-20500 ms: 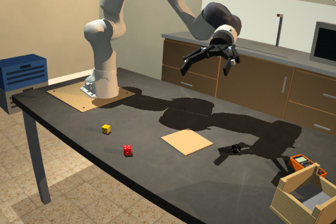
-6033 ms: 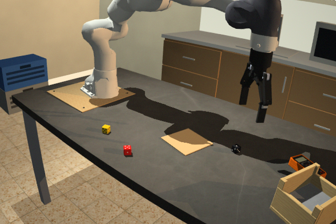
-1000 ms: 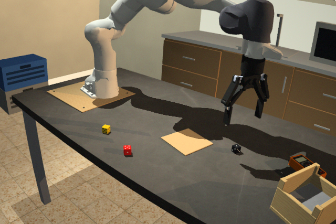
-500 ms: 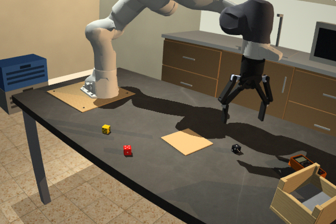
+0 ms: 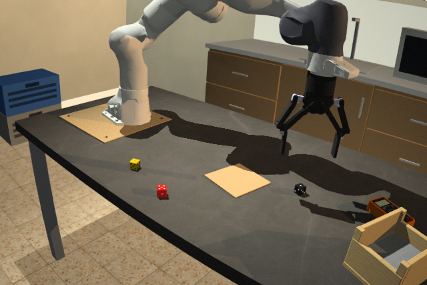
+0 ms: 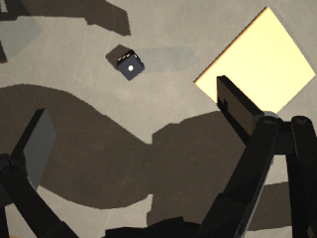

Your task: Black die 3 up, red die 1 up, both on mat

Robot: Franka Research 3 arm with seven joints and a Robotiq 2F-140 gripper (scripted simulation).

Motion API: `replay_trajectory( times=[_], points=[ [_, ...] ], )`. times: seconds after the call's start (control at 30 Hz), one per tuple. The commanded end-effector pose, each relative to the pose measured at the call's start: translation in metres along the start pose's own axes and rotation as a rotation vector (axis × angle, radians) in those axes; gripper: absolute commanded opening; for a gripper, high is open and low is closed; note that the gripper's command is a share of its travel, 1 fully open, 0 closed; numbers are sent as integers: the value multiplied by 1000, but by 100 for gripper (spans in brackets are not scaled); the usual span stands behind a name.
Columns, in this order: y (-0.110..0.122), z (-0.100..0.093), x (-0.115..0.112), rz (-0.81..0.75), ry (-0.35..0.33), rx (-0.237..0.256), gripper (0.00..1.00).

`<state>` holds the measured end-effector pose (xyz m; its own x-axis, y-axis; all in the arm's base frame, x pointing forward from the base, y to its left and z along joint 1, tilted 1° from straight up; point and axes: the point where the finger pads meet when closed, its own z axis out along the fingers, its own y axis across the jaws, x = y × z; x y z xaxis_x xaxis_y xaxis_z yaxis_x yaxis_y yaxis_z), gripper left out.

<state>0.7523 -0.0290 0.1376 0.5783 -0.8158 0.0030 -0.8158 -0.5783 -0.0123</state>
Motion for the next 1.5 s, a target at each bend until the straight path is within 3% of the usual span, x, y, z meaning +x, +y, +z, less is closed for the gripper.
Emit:
replay_trajectory(
  times=[0.0, 1.47],
  points=[
    [0, 2, -3, 174, -7, -7, 100],
    [1, 8, -3, 913, -4, -9, 100]
  ],
)
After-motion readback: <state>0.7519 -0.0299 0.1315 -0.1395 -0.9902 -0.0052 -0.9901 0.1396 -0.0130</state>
